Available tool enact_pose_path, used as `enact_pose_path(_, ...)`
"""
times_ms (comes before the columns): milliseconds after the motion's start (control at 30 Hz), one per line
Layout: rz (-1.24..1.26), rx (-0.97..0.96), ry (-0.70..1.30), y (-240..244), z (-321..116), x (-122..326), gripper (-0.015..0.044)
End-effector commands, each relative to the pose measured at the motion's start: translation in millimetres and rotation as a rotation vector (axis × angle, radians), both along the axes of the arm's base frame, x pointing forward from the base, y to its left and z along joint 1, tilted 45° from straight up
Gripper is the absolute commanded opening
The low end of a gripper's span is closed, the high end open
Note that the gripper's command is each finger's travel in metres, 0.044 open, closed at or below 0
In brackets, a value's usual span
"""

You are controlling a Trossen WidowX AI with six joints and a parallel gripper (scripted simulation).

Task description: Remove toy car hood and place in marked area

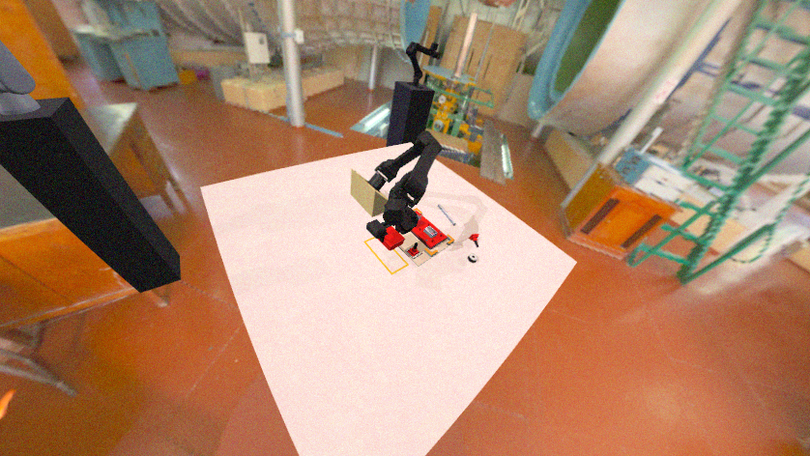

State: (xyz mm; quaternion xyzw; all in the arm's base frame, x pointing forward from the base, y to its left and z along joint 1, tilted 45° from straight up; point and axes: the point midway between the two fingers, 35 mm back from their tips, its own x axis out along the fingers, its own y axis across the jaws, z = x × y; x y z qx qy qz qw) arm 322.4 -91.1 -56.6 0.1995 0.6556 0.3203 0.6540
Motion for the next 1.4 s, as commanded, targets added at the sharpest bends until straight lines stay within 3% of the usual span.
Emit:
enact_pose_path(0,-0.006,0.005,0.006,3,-3,-1,0.0)
enact_pose_path(1367,-0.006,0.006,0.006,21,-21,-2,0.0)
